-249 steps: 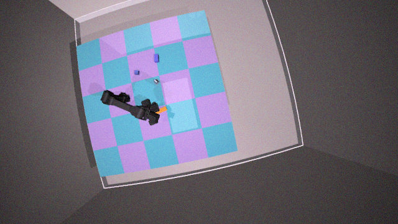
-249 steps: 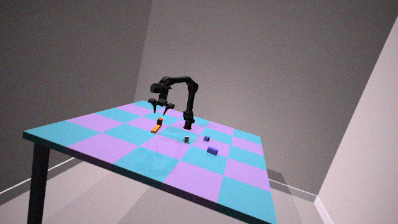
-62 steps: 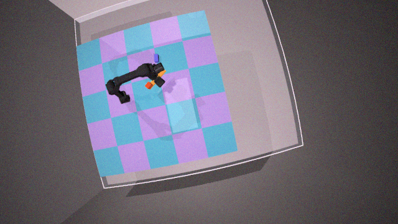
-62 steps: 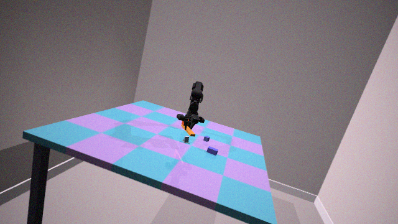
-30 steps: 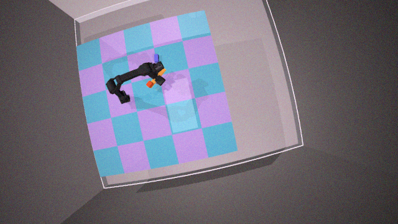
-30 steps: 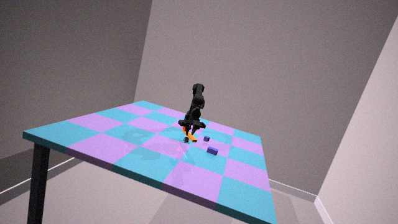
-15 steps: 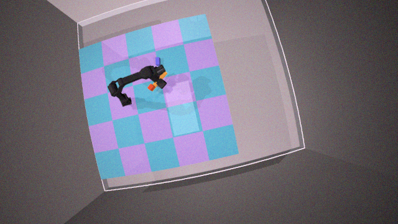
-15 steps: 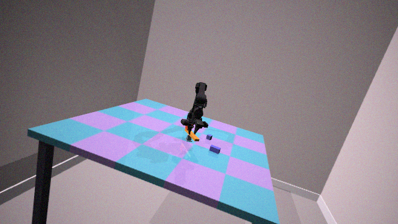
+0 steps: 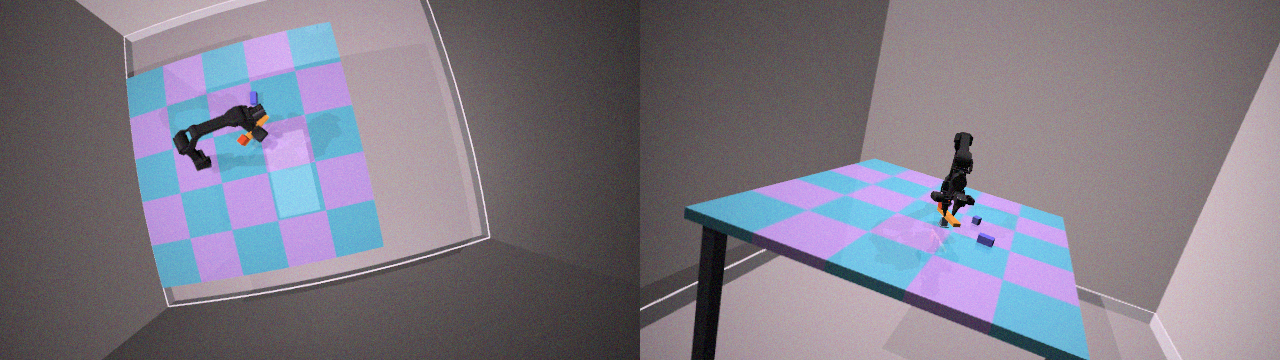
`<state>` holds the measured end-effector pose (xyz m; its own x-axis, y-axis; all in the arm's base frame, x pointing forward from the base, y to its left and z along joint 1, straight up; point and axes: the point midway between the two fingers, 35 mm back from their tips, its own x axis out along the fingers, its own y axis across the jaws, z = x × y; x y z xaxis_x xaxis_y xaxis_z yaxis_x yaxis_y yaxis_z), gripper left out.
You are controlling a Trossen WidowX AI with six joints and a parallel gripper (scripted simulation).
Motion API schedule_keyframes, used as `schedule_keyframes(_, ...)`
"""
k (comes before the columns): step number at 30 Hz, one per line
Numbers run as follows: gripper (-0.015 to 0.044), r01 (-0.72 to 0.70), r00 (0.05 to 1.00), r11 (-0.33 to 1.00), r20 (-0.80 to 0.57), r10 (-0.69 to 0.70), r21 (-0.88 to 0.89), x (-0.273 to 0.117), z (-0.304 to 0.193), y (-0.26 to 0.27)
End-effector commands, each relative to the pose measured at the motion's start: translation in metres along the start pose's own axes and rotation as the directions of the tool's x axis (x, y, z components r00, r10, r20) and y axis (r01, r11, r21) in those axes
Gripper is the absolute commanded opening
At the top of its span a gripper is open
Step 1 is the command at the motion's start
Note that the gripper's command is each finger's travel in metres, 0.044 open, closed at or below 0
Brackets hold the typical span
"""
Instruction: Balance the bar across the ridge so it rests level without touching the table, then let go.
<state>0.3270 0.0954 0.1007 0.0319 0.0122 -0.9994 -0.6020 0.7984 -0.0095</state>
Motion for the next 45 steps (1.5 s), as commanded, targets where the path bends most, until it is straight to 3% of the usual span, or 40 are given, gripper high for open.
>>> schedule_keyframes(1, 0.0000, 0.003, 1.000, 1.000, 0.001, -0.003, 0.003, 0.0002, 0.0003, -0.0006)
schedule_keyframes(45, 0.0000, 0.003, 1.000, 1.000, 0.001, -0.003, 0.003, 0.0039, 0.0001, -0.0006)
